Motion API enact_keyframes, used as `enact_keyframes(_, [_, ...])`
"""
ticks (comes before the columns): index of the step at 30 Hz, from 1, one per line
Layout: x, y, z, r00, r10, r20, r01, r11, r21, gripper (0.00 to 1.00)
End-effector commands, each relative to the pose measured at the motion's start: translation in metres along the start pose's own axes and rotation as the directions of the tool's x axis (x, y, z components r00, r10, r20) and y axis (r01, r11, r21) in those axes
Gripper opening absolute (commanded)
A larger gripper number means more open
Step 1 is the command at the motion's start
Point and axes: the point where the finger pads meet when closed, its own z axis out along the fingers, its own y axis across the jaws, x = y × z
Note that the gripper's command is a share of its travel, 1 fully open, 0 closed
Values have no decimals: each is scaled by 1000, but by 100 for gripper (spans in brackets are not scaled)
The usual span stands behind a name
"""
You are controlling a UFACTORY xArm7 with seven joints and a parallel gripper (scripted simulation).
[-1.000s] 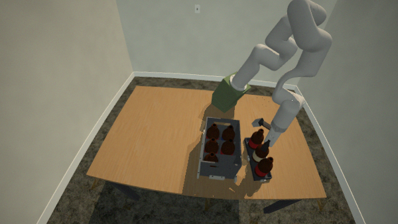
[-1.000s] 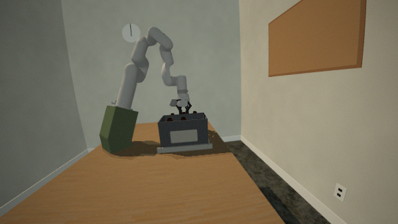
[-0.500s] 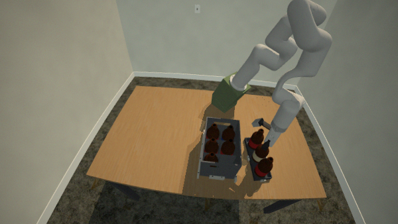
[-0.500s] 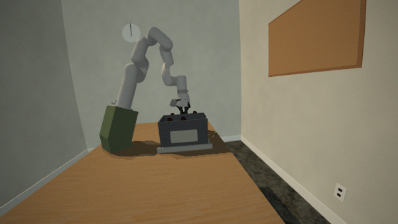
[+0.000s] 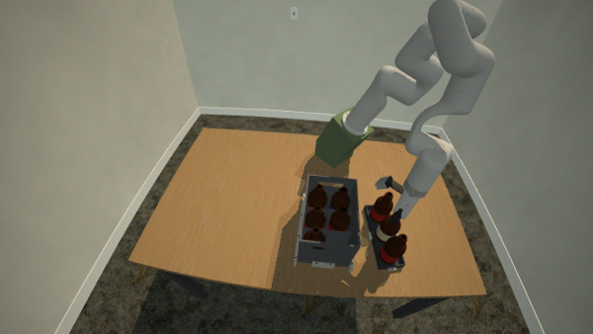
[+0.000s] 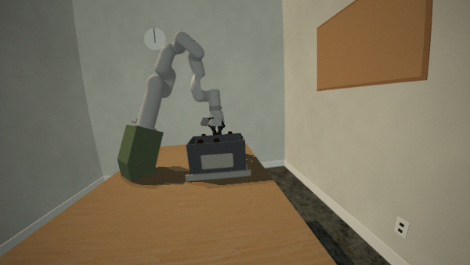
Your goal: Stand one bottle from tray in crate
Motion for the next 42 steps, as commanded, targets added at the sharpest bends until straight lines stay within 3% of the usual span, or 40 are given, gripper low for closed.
enact_keyframes(1, [-1,-1,-1,1000,0,2,0,1000,2,0])
enact_keyframes(42, [0,-1,-9,1000,0,2,0,1000,2,0])
